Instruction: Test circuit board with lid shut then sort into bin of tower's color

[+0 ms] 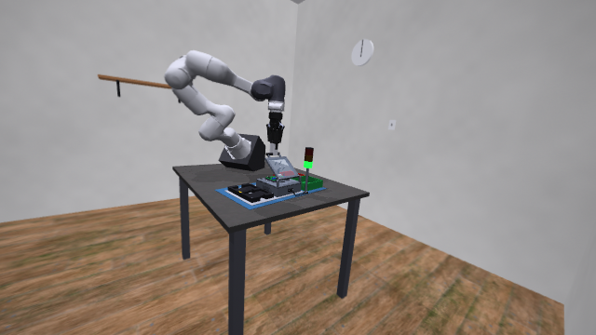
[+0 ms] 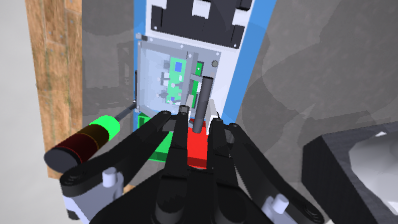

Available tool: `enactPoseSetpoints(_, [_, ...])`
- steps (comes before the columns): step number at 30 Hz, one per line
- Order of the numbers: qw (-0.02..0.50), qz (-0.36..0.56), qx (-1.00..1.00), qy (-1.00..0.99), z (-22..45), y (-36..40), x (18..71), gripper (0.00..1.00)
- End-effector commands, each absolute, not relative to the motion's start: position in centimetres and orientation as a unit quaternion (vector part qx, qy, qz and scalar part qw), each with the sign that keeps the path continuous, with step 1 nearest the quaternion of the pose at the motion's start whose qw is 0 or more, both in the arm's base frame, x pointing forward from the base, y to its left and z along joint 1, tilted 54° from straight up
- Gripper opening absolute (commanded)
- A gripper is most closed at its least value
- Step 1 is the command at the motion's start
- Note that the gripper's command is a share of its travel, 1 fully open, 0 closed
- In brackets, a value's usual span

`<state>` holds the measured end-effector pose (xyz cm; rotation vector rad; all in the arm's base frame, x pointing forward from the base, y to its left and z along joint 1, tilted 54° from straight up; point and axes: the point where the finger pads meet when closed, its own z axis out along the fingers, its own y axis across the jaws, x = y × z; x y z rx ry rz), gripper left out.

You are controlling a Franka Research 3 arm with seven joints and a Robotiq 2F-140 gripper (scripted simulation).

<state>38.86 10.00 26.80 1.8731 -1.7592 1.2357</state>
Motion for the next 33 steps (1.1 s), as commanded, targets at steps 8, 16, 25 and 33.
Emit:
enactPoseSetpoints(8, [0.143, 0.431, 0.652, -0.607, 26.91, 10.05, 38.95, 0.16])
enactPoseSetpoints(16, [0.143, 0.431, 0.652, -0.607, 26.55, 9.69, 38.90, 0.16])
enactPoseSetpoints(25, [0.143, 0.431, 0.652, -0.607, 26.48, 9.62, 38.89, 0.16])
enactPoseSetpoints(33, [0.143, 0.431, 0.652, -0.607, 26.48, 9.62, 38.89, 0.16])
